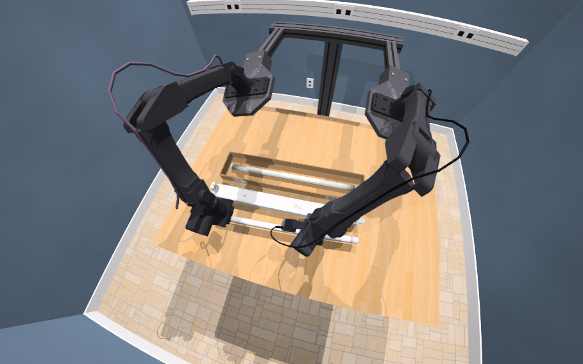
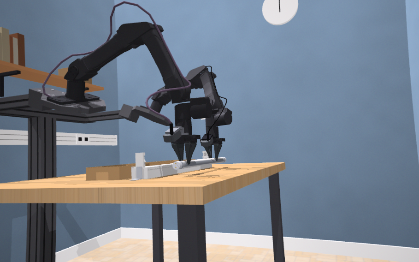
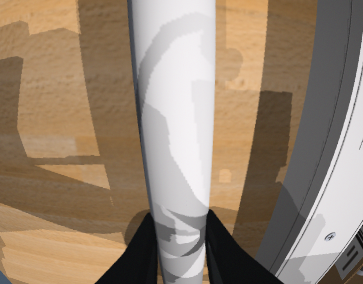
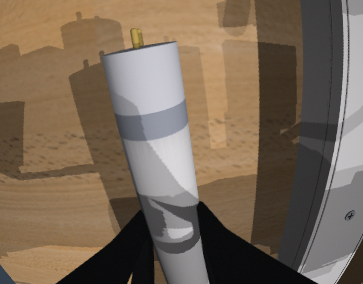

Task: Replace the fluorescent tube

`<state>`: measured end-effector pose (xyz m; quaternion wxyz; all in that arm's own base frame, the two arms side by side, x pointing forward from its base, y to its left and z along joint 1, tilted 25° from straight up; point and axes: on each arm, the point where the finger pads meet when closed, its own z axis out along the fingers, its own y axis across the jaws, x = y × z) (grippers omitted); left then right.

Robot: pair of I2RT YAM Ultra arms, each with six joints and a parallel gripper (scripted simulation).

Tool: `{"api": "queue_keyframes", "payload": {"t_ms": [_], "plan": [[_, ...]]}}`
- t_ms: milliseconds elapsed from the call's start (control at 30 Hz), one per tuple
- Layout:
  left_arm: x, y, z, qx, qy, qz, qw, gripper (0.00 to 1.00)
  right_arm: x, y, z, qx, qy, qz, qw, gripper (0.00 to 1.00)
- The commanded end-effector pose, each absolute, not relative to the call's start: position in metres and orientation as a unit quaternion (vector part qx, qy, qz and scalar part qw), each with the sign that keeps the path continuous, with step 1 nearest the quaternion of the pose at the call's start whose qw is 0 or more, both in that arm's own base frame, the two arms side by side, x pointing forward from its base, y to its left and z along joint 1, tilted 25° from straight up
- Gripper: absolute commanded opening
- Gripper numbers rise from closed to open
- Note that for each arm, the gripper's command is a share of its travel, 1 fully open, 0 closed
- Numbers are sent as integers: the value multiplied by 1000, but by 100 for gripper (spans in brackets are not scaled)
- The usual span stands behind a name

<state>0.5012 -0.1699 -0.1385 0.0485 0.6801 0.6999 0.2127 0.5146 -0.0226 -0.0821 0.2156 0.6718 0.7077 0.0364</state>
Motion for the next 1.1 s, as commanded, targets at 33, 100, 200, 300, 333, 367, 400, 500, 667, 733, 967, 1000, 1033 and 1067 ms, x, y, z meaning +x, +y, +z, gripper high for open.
{"api": "queue_keyframes", "payload": {"t_ms": [33,100,200,300,333,367,400,500,667,733,967,1000,1033,1067], "plan": [[507,-188,-116,680,697,215,67,11,530,-15,-53,669,702,53,237,11],[505,-186,-123,683,696,214,61,11,524,-16,-66,670,705,43,228,11],[498,-183,-123,684,696,212,53,11,528,-15,-54,669,703,51,234,11],[494,-181,-126,685,696,210,49,11,528,-15,-53,669,703,51,235,11],[494,-181,-126,685,696,210,49,11,528,-15,-53,669,703,51,235,11],[494,-179,-127,683,698,211,45,11,528,-15,-53,669,703,51,235,11],[490,-179,-129,686,696,209,42,11,527,-15,-52,669,704,50,234,11],[497,-184,-129,685,697,208,51,11,527,-15,-52,668,705,50,234,11],[491,-181,-126,685,696,209,44,11,516,-14,-60,670,707,39,223,11],[488,-180,-125,686,697,207,42,11,505,-15,-67,670,710,28,213,11],[485,-180,-120,686,696,210,39,11,502,-13,-62,670,711,27,212,11],[487,-181,-117,684,697,212,42,11,504,-13,-58,670,709,30,215,11],[487,-182,-115,684,697,212,42,11,507,-13,-54,671,708,33,218,11],[487,-182,-113,683,697,212,43,11,504,-13,-54,671,709,31,217,11]]}}
